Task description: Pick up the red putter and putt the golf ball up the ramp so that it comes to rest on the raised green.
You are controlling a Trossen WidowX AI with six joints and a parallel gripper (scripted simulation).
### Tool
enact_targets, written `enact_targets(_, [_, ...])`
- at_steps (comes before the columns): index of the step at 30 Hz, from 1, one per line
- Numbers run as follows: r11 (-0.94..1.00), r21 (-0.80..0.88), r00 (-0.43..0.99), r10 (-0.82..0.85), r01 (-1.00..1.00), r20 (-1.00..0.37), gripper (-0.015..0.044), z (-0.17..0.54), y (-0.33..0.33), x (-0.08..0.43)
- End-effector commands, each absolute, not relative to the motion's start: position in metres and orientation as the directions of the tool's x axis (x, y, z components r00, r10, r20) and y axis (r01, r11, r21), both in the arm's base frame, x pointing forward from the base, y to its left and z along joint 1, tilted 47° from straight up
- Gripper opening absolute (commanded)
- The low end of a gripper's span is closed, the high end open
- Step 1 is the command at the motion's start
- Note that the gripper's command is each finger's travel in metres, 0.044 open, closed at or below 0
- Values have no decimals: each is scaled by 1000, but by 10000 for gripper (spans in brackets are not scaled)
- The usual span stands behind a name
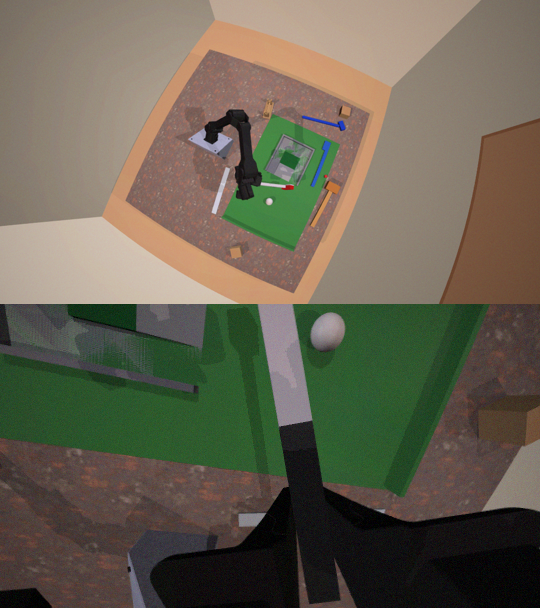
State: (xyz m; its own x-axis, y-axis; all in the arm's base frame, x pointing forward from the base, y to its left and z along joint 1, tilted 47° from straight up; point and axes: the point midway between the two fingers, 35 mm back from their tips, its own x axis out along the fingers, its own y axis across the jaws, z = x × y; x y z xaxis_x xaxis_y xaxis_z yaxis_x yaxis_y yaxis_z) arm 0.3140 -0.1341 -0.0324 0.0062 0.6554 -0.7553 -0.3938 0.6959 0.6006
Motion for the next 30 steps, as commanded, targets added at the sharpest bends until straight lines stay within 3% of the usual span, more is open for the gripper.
enact_targets(1, [714, 619, 7, 657, -327, -754, 0, -51, -150, 305])
enact_targets(17, [700, 714, -12, 714, -28, -700, 0, -127, -190, 254])
enact_targets(30, [696, 718, -12, 718, -17, -696, 0, -155, -164, 251])
